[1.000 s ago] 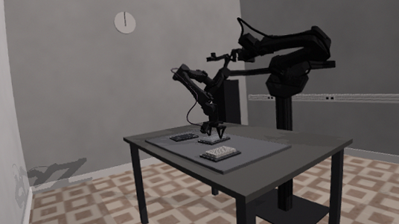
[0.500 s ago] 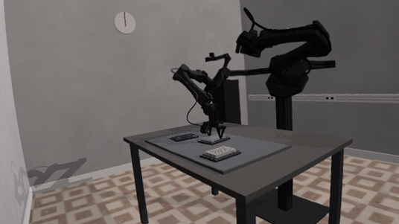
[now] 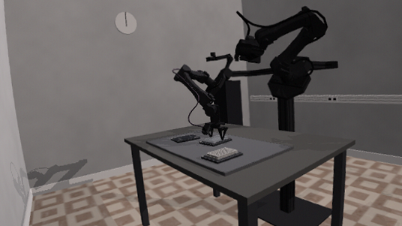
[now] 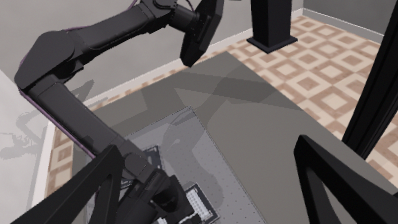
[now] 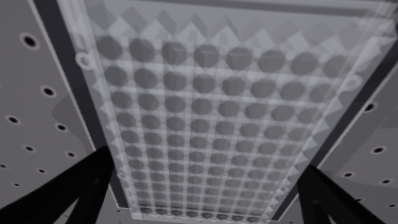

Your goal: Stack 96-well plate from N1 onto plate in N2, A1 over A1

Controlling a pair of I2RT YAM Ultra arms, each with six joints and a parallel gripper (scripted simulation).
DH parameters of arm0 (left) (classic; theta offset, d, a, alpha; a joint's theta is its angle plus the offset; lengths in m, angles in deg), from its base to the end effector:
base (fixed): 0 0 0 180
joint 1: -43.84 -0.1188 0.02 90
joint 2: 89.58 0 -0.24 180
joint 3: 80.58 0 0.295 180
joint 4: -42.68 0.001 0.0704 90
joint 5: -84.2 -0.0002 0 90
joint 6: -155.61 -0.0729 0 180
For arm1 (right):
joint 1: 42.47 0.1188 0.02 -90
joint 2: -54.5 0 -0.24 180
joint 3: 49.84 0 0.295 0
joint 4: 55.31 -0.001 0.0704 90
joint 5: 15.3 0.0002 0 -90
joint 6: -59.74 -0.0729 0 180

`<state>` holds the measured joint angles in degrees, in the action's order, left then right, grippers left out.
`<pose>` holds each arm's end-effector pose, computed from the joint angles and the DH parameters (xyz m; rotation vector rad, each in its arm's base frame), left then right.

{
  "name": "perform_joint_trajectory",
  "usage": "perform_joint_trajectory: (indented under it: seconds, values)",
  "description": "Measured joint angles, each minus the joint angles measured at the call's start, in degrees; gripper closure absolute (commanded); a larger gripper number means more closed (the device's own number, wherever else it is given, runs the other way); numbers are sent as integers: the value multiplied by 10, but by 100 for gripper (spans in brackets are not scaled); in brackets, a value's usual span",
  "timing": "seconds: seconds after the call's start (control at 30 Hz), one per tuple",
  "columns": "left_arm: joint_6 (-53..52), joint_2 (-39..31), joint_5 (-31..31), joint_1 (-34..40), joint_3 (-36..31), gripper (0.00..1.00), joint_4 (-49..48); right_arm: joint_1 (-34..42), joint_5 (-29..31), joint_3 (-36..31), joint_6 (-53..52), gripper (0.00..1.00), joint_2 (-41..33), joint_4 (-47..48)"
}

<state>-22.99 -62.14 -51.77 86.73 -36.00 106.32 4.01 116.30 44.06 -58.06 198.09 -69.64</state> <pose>0.0911 -0.1548 0.2284 2.0697 0.5410 -0.4976 0.3501 0.2999 -0.0761 -0.1767 2.3322 -0.3810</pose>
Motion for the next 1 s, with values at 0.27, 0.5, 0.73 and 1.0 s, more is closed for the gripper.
perform_joint_trajectory:
  seconds: [0.27, 0.5, 0.73, 1.0]
  values:
    - [-52, 17, -36, -154, 16, 0, 39, 0, 0, 0, 0, 0, 0, 0]
    - [-89, 28, -61, -313, 30, 0, 67, 0, 0, 0, 0, 0, 0, 0]
    - [-114, 36, -77, -443, 36, 0, 86, 0, 0, 0, 0, 0, 0, 0]
    - [-148, 52, -93, -506, 42, 0, 107, 0, 0, 0, -1, 0, 0, -3]
